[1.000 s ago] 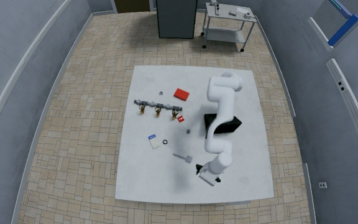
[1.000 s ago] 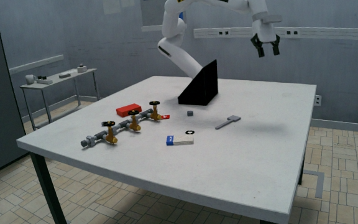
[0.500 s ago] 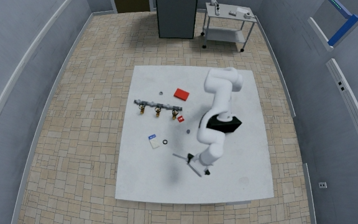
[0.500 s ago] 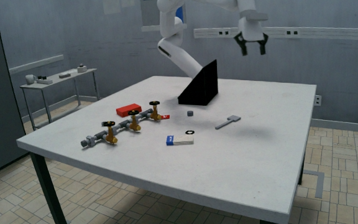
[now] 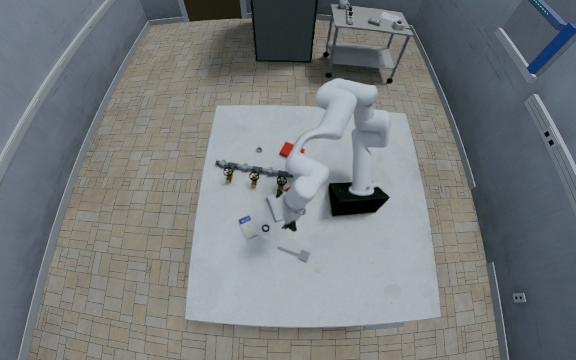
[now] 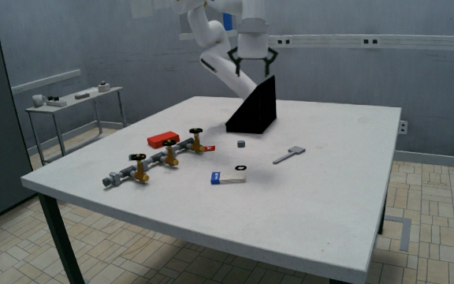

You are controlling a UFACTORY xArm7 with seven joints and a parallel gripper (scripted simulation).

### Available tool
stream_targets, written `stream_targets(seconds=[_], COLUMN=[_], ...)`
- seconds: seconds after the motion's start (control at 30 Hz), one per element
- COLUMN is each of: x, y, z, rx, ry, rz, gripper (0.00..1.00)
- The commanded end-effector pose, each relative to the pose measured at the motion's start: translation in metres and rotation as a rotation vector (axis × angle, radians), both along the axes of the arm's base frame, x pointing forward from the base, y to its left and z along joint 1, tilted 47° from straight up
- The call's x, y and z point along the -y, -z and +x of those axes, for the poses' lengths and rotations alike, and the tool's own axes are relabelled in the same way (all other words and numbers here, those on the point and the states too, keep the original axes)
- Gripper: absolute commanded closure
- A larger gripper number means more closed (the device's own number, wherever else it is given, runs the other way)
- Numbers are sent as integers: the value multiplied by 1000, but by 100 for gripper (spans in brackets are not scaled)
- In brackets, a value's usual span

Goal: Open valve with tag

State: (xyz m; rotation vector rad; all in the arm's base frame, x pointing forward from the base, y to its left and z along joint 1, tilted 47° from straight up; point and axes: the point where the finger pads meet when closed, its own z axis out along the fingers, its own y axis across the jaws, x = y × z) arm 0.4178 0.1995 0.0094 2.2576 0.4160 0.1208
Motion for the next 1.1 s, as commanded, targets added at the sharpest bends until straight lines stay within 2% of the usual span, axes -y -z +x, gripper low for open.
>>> stream_targets(seconds=[0.0,0.2,0.27,0.33,0.4,0.5,0.6,1.07], x=[52,135,135,177,192,221,229,229], y=[-42,-77,-77,-86,-88,-89,-88,-88], z=[4,-16,-16,-36,-46,-70,-77,-77], rx=[58,107,107,119,120,117,115,115], ry=[85,253,253,344,379,453,472,473], rz=[4,10,10,21,26,41,45,45], gripper=[0,0,0,0,0,0,0,0])
